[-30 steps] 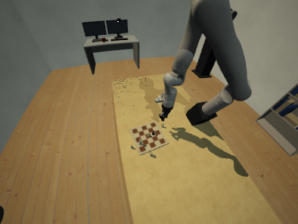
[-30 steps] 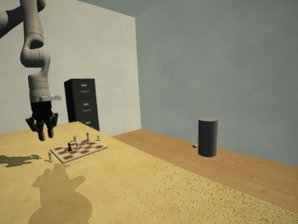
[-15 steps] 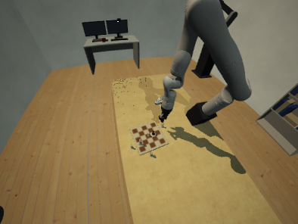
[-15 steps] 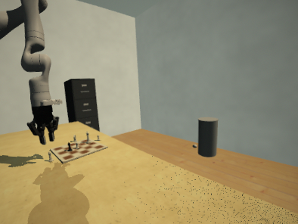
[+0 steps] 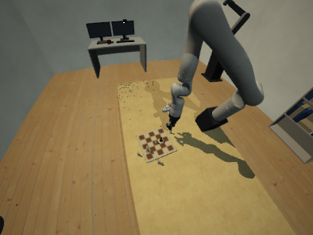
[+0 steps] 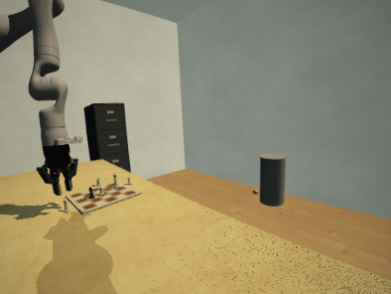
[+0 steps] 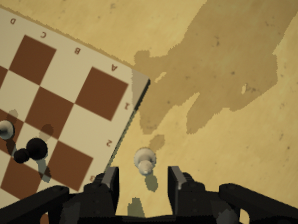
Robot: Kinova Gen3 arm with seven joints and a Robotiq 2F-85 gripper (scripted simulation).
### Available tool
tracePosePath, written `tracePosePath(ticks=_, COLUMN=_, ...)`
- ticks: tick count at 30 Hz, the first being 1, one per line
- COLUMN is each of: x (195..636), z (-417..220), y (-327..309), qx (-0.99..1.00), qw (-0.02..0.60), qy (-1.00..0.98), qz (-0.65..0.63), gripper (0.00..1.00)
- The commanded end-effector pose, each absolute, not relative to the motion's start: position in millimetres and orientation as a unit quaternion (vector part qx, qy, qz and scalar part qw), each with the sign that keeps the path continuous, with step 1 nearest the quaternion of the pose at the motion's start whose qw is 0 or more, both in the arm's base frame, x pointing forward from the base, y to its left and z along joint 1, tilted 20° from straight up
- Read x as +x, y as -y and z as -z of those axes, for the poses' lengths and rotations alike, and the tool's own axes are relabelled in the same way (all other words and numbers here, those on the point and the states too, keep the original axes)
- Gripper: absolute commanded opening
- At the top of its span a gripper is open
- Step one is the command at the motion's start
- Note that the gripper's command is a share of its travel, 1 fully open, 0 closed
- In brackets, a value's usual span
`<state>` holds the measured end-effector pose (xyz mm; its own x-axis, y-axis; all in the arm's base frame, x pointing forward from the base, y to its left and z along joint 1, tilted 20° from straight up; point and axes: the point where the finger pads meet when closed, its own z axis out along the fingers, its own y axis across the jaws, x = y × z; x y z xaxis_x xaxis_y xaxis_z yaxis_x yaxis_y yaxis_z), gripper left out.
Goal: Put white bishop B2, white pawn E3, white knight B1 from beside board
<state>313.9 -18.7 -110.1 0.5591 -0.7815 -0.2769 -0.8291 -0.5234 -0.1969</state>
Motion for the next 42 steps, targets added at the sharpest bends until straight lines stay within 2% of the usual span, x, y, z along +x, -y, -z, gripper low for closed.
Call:
tracePosePath(ticks=1, x=311.7, z=114.3, y=18.3, qx=-0.867, qw=0.155, qy=-0.466, qz=-0.079, gripper=0.37)
tracePosePath(ticks=42, x=311.9, z=120.3, y=16.0, qx=-0.867, qw=0.155, qy=-0.467, qz=-0.079, gripper=0.37)
